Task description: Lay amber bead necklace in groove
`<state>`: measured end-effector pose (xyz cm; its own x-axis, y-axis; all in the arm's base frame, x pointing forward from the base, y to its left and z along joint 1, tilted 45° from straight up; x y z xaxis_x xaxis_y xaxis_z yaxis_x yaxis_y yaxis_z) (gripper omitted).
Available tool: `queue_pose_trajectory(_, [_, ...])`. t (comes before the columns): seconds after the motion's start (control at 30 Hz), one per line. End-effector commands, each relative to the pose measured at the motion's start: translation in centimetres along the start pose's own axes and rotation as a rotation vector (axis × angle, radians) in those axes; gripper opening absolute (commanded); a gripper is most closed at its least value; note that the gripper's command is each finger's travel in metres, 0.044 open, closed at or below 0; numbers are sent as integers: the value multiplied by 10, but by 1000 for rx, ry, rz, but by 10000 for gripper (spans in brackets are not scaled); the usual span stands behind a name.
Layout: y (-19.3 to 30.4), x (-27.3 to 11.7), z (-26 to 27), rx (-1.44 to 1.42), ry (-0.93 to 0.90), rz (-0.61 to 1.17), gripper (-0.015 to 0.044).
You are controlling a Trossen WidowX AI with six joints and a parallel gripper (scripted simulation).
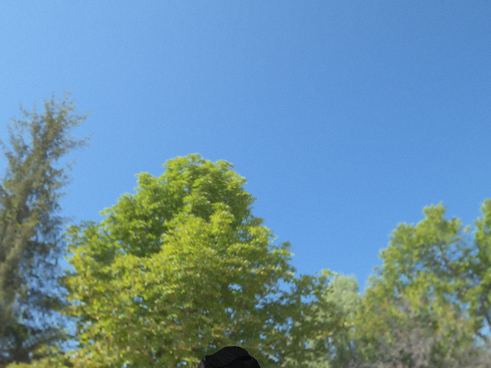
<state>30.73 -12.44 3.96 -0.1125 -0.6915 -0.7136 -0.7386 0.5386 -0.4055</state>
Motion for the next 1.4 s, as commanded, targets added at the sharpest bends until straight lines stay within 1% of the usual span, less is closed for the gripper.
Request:
queue_pose_trajectory(0.0, [0, 0, 0, 1, 0, 0, 0])
queue_pose_trajectory(0.67, [0, 0, 0, 1, 0, 0, 0])
queue_pose_trajectory(0.83, [1, -6, 0, -4, 4, 2, 0])
queue_pose_trajectory(1.17, [-6, -6, -12, -4, 5, 2, 0])
queue_pose_trajectory(1.37, [-6, 1, -12, -4, 5, 2, 0])
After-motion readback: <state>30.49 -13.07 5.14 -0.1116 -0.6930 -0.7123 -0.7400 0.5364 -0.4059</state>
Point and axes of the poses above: the point midway between the two fingers, 35 mm back from their tips, its own x axis out along the fingers, its own z axis across the jaws, y = z × x, the point moved 8 cm from there along -x, back along the fingers, and after that the axes turned 5 degrees about -x, right-handed, at the moved point
